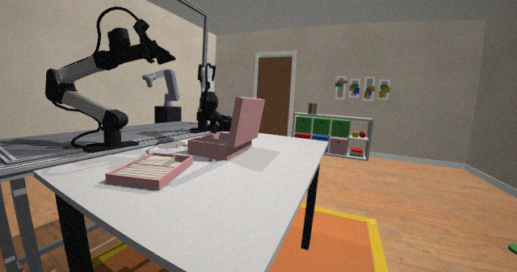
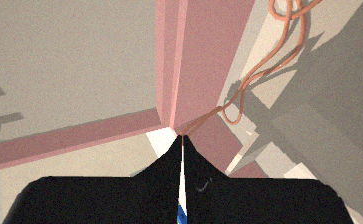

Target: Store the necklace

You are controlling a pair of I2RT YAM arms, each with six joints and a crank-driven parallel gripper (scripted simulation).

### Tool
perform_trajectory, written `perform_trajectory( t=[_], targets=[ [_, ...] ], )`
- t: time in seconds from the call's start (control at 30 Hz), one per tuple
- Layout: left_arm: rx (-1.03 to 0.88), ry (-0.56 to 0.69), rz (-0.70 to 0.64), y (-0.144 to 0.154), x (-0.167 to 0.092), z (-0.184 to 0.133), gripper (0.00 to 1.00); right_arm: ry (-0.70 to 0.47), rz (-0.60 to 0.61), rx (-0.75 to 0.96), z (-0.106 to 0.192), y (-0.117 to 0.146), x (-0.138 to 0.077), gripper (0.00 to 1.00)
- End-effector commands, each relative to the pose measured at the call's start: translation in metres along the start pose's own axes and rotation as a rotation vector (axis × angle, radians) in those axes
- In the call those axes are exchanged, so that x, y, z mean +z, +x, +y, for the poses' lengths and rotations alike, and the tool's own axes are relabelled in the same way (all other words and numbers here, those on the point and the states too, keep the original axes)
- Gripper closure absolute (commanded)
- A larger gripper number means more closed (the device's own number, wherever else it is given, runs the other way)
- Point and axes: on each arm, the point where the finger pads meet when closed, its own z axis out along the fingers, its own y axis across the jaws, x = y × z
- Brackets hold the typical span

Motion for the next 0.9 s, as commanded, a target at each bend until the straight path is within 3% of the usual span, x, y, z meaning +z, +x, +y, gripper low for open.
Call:
perform_trajectory(
  t=[0.0,0.6,0.67,0.7,0.87],
  targets=[
    [-0.061,-0.054,-0.060,-0.013,0.000,0.018,1.00,0.014,-0.034,0.000,-0.002,-0.013,0.001,0.00],
    [-0.065,-0.056,-0.060,-0.014,0.000,0.019,1.00,0.014,-0.034,0.000,-0.002,-0.013,0.001,0.00],
    [-0.079,-0.067,-0.068,-0.014,-0.005,0.026,0.76,0.014,-0.034,0.000,-0.002,-0.013,0.001,0.00],
    [-0.079,-0.067,-0.068,-0.014,-0.005,0.026,0.68,0.014,-0.034,0.000,-0.002,-0.013,0.001,0.00],
    [-0.062,-0.056,-0.048,-0.005,-0.031,0.019,0.68,0.014,-0.034,0.000,-0.002,-0.013,0.001,0.00]
  ],
)
